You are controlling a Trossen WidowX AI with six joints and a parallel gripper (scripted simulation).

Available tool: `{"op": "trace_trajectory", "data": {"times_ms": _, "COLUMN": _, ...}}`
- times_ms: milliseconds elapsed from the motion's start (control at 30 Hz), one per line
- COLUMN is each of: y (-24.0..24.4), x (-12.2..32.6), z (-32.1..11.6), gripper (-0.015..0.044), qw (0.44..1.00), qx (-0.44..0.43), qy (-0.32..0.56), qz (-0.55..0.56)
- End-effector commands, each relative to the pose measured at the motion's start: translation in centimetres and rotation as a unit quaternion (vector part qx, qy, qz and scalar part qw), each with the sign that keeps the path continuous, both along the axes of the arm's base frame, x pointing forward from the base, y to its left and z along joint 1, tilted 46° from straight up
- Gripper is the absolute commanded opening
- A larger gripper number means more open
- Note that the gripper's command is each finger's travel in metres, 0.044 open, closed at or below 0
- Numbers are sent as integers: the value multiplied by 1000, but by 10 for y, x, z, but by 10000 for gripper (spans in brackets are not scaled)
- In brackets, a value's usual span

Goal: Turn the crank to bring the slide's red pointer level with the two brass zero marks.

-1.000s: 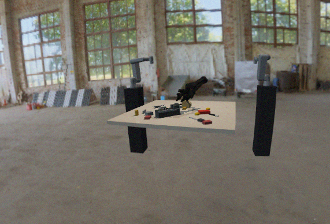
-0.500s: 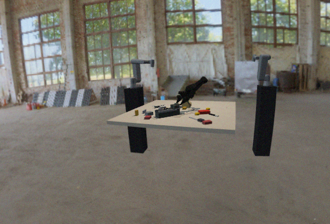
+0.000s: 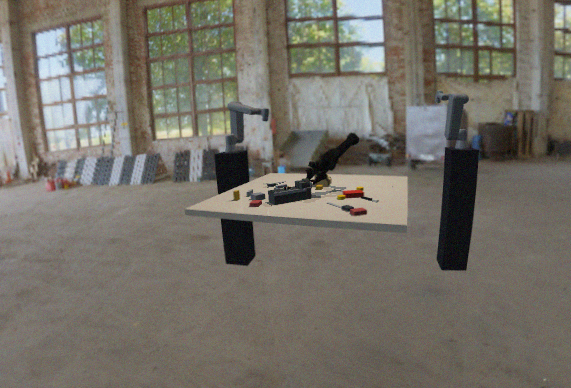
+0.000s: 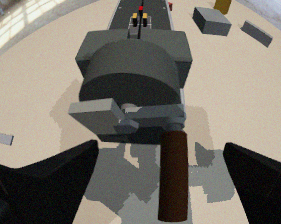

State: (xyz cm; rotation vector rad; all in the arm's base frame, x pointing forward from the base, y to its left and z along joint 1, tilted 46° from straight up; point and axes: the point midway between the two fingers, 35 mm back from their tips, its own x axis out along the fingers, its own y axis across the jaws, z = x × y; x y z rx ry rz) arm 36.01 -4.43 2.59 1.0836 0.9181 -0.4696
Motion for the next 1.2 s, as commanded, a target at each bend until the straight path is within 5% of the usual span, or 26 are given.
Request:
{"op": "trace_trajectory", "data": {"times_ms": 0, "y": 5, "x": -3, "z": -8, "gripper": 440, "qw": 1000, "qx": 1, "qy": 6, "qz": -2}}
{"op": "trace_trajectory", "data": {"times_ms": 133, "y": 8, "x": -3, "z": -10, "gripper": 440, "qw": 1000, "qx": 1, "qy": 6, "qz": -2}}
{"op": "trace_trajectory", "data": {"times_ms": 700, "y": 8, "x": -3, "z": -10, "gripper": 0, "qw": 1000, "qx": 1, "qy": 6, "qz": -2}}
{"op": "trace_trajectory", "data": {"times_ms": 1167, "y": 11, "x": -3, "z": -13, "gripper": 0, "qw": 1000, "qx": 1, "qy": 6, "qz": -2}}
